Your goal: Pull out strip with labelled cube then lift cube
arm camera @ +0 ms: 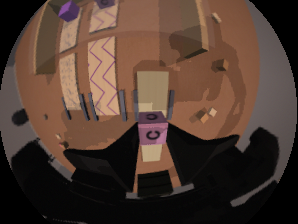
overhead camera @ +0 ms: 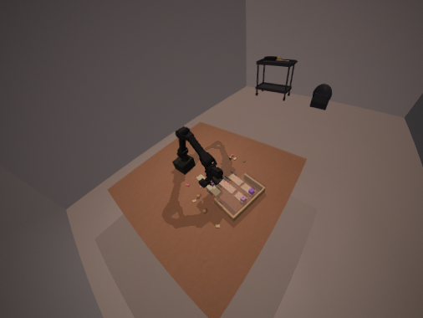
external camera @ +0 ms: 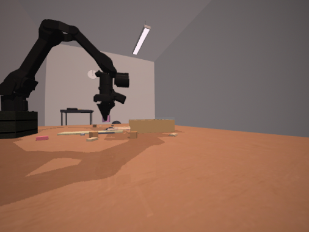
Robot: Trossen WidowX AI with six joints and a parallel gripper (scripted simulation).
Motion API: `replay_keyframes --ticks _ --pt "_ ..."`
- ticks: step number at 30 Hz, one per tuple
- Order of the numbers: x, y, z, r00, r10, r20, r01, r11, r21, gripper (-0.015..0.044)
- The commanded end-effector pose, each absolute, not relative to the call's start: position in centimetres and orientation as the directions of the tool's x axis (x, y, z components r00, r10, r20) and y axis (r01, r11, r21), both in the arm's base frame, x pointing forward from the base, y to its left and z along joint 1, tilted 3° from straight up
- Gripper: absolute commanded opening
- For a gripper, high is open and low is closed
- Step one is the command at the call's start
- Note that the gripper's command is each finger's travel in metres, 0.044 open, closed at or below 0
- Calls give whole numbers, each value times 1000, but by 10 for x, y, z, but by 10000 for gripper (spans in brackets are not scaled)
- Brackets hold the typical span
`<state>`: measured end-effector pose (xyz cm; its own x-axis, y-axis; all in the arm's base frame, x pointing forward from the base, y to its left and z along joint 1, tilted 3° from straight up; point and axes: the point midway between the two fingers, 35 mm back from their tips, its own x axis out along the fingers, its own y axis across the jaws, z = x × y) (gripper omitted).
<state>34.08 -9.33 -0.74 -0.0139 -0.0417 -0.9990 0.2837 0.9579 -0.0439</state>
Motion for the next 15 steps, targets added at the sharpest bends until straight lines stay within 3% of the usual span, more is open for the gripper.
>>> replay_keyframes --ticks 1,15 --pt "334 -91 -5 -11 -41 -999 290 956 -43 0" --pt "294 -80 -4 -14 -41 -999 289 956 -43 0"
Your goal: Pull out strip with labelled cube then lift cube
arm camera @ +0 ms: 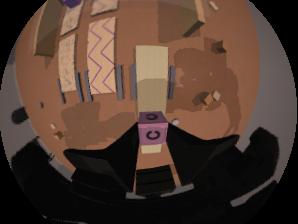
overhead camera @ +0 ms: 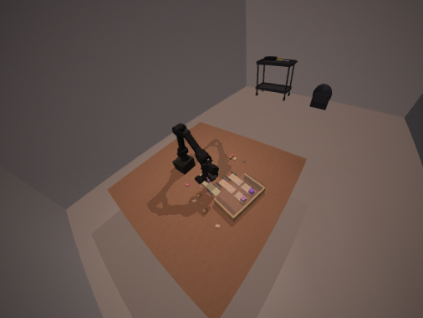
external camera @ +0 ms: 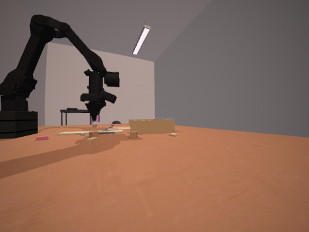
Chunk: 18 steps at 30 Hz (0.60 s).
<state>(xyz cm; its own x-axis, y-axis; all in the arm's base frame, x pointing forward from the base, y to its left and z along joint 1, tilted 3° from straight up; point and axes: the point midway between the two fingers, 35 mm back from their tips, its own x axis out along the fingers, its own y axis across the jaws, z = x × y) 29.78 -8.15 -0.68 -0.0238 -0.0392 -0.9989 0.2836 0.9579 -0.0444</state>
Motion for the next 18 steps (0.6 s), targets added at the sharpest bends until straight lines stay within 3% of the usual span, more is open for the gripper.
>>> replay_keyframes --ticks 1,18 --pt "295 -80 -1 -14 -41 -999 289 956 -43 0" --pt "295 -79 31 -14 -40 -999 289 956 -43 0"
